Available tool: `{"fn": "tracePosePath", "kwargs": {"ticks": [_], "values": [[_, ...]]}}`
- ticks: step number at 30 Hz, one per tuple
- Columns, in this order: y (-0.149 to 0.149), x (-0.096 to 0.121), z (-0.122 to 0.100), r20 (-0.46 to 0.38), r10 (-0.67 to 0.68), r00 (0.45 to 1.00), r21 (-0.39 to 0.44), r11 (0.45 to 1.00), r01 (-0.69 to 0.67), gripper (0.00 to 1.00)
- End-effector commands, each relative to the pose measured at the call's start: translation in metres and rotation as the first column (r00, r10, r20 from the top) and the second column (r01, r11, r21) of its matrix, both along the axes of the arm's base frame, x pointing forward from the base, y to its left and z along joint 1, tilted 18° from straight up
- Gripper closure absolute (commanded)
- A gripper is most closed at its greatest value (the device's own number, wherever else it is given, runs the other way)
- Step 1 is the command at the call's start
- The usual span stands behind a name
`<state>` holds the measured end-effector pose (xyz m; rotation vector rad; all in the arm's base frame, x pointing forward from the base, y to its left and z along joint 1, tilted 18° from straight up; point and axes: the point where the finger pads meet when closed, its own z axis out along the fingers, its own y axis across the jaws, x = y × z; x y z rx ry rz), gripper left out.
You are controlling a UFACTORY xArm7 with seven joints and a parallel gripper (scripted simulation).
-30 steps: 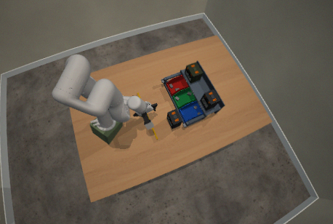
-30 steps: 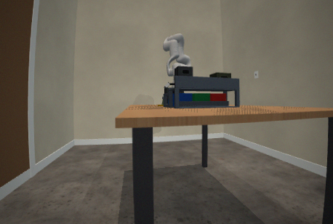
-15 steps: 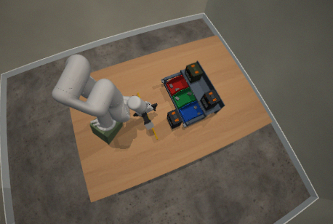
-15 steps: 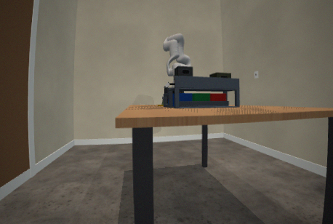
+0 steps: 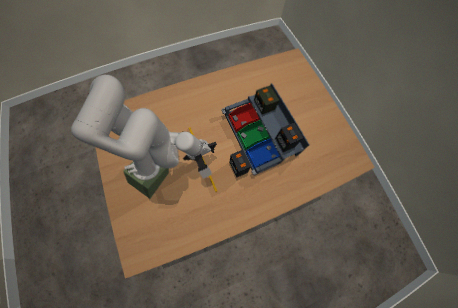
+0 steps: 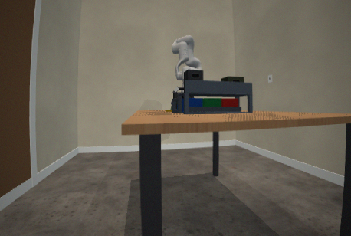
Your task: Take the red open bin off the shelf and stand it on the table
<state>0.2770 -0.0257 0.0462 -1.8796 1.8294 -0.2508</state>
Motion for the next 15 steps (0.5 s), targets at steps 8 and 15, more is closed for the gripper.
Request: {"fn": "tracePosePath", "kwargs": {"ticks": [8,15], "values": [[-0.003,-0.009,0.020,-0.093,0.009,0.996,-0.022,1.000,-0.011,0.00],[-0.007,-0.023,0.050,-0.233,0.019,0.972,-0.052,0.998,-0.032,0.00]]}}
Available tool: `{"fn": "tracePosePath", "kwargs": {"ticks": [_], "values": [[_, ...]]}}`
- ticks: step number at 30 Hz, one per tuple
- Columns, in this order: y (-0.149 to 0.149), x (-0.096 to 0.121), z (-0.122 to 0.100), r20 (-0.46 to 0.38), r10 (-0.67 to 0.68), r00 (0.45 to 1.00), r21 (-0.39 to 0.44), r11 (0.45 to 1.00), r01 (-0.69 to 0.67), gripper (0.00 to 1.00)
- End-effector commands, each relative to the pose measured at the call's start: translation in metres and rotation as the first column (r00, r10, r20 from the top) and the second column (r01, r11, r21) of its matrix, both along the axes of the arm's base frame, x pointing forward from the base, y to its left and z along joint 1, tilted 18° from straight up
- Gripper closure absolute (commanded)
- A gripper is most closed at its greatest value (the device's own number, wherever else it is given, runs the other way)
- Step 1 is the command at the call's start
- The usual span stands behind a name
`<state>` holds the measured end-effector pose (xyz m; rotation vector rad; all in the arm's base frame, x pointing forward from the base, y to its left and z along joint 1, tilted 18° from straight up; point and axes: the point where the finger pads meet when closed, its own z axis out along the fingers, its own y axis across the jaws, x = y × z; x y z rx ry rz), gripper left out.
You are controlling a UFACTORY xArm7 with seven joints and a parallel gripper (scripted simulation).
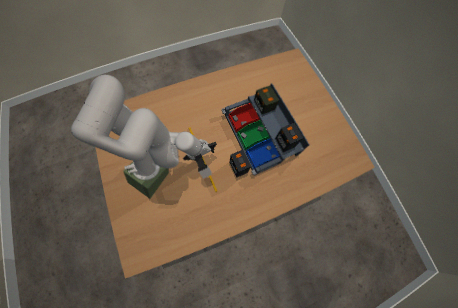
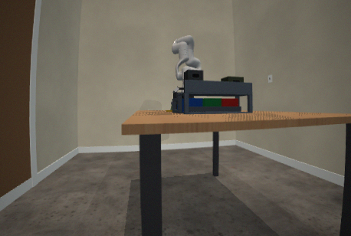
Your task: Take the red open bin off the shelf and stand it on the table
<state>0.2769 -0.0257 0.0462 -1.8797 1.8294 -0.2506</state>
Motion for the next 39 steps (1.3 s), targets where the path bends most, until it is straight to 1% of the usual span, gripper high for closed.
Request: {"fn": "tracePosePath", "kwargs": {"ticks": [1,8,9,13,25,26,30,39], "values": [[-0.007,-0.023,0.049,-0.232,0.019,0.972,-0.052,0.998,-0.032,0.00],[-0.007,-0.023,0.049,-0.232,0.019,0.972,-0.052,0.998,-0.032,0.00],[-0.002,-0.004,0.010,-0.046,0.004,0.999,-0.012,1.000,-0.005,0.00],[-0.007,-0.023,0.050,-0.232,0.019,0.972,-0.052,0.998,-0.032,0.00],[-0.007,-0.023,0.050,-0.232,0.019,0.972,-0.052,0.998,-0.032,0.00],[-0.002,-0.004,0.010,-0.046,0.005,0.999,-0.012,1.000,-0.005,0.00],[-0.007,-0.023,0.050,-0.232,0.019,0.972,-0.052,0.998,-0.032,0.00],[-0.007,-0.023,0.050,-0.232,0.019,0.972,-0.052,0.998,-0.032,0.00]]}}
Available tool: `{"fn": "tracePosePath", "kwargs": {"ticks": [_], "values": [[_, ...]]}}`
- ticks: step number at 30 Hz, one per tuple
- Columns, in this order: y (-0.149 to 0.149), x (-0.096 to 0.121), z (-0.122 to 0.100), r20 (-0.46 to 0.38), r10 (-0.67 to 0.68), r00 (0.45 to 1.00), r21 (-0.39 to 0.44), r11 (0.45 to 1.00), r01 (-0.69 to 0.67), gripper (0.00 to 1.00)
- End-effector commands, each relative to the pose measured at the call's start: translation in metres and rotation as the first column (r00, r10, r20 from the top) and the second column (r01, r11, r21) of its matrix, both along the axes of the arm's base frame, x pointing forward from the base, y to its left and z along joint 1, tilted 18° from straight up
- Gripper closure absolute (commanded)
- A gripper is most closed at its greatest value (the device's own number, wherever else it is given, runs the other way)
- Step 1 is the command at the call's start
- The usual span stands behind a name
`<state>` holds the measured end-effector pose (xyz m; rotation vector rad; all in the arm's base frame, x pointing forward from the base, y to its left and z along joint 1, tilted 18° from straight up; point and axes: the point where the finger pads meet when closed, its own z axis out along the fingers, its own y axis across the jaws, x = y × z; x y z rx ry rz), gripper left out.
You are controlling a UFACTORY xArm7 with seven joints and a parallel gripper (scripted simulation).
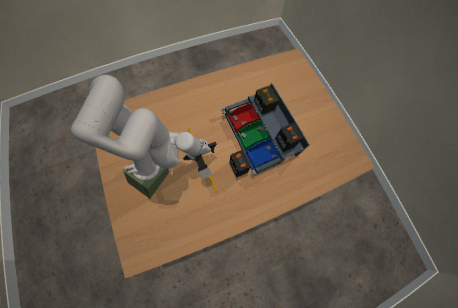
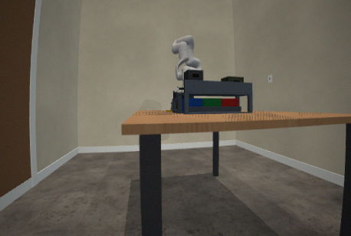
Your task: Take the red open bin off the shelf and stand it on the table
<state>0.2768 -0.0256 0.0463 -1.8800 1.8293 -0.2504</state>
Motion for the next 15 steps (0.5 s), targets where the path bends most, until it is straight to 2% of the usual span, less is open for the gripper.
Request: {"fn": "tracePosePath", "kwargs": {"ticks": [1,3,4,8,15], "values": [[-0.007,-0.023,0.049,-0.232,0.019,0.972,-0.052,0.998,-0.032,0.00],[-0.007,-0.023,0.049,-0.232,0.019,0.972,-0.052,0.998,-0.032,0.00],[-0.002,-0.004,0.010,-0.046,0.004,0.999,-0.012,1.000,-0.005,0.00],[-0.007,-0.023,0.050,-0.232,0.019,0.972,-0.052,0.998,-0.032,0.00],[-0.007,-0.023,0.050,-0.232,0.019,0.972,-0.052,0.998,-0.032,0.00]]}}
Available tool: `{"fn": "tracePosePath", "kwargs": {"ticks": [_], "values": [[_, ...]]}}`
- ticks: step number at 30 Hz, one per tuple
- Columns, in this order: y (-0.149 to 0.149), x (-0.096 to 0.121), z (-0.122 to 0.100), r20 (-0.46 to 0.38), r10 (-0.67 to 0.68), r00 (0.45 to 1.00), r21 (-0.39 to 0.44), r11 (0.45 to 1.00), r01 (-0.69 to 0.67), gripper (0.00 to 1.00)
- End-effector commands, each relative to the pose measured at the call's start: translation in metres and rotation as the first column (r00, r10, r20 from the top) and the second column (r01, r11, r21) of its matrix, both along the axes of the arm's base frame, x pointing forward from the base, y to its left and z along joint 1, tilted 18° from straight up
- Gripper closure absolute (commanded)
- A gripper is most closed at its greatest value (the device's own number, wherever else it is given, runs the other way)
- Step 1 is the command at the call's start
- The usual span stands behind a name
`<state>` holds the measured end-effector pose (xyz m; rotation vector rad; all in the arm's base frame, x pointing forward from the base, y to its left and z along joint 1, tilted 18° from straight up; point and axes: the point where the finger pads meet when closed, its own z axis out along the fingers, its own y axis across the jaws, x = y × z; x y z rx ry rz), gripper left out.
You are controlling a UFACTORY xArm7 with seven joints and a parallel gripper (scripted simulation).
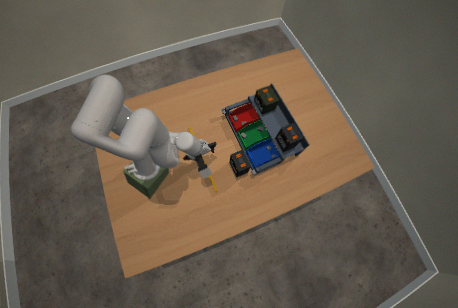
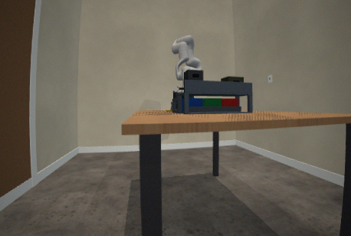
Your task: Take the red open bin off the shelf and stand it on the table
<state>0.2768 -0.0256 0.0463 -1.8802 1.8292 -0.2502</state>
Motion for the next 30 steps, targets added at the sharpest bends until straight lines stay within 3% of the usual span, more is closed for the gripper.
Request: {"fn": "tracePosePath", "kwargs": {"ticks": [1,5,6,10,22,23,27,30], "values": [[-0.007,-0.023,0.049,-0.232,0.019,0.973,-0.052,0.998,-0.031,0.00],[-0.007,-0.023,0.049,-0.232,0.019,0.973,-0.052,0.998,-0.031,0.00],[-0.002,-0.004,0.010,-0.046,0.004,0.999,-0.012,1.000,-0.005,0.00],[-0.007,-0.023,0.050,-0.232,0.019,0.973,-0.052,0.998,-0.031,0.00],[-0.007,-0.023,0.050,-0.232,0.019,0.973,-0.052,0.998,-0.031,0.00],[-0.002,-0.004,0.010,-0.046,0.004,0.999,-0.012,1.000,-0.005,0.00],[-0.007,-0.023,0.050,-0.232,0.019,0.973,-0.052,0.998,-0.031,0.00],[-0.007,-0.023,0.050,-0.232,0.019,0.973,-0.052,0.998,-0.031,0.00]]}}
